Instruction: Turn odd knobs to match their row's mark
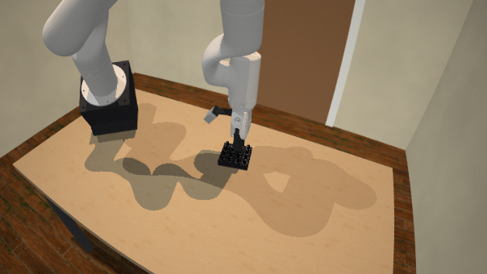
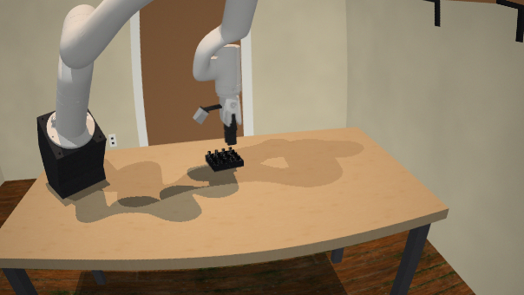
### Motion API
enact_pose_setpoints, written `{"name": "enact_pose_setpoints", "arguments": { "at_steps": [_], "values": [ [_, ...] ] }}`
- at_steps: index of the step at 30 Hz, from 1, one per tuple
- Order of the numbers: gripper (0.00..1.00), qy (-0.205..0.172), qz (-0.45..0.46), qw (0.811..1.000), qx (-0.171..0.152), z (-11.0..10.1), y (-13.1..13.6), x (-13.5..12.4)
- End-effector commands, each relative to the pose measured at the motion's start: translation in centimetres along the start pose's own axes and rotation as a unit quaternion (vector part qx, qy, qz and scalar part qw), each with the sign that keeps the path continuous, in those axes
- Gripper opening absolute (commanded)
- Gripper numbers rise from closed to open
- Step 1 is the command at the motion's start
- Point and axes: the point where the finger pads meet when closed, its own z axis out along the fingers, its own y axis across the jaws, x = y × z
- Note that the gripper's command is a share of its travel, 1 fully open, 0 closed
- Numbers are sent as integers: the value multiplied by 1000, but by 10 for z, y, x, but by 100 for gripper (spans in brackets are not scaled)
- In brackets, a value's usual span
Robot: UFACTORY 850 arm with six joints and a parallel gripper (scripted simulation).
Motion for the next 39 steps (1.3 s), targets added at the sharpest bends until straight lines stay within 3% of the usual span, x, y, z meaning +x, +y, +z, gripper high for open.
{"name": "enact_pose_setpoints", "arguments": {
  "at_steps": [1,21,39],
  "values": [
    [19,-1,0,1000,0,0,0,-1],
    [19,-1,0,1000,0,2,0,-1],
    [19,-1,0,1000,0,20,0,0]
  ]
}}
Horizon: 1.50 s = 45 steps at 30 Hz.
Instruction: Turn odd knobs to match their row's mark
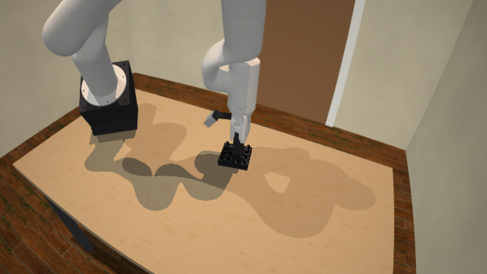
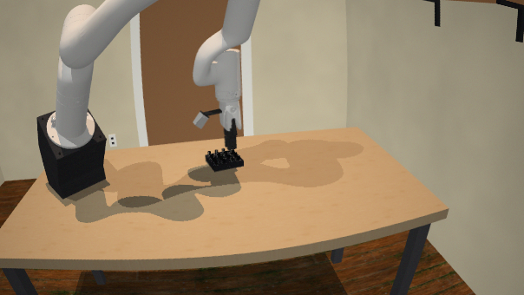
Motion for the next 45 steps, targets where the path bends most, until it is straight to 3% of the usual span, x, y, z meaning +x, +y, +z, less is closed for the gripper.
{"name": "enact_pose_setpoints", "arguments": {
  "at_steps": [1,22,45],
  "values": [
    [19,-1,0,1000,0,6,0,0],
    [19,-1,0,1000,0,27,0,1],
    [19,-1,0,1000,0,29,0,1]
  ]
}}
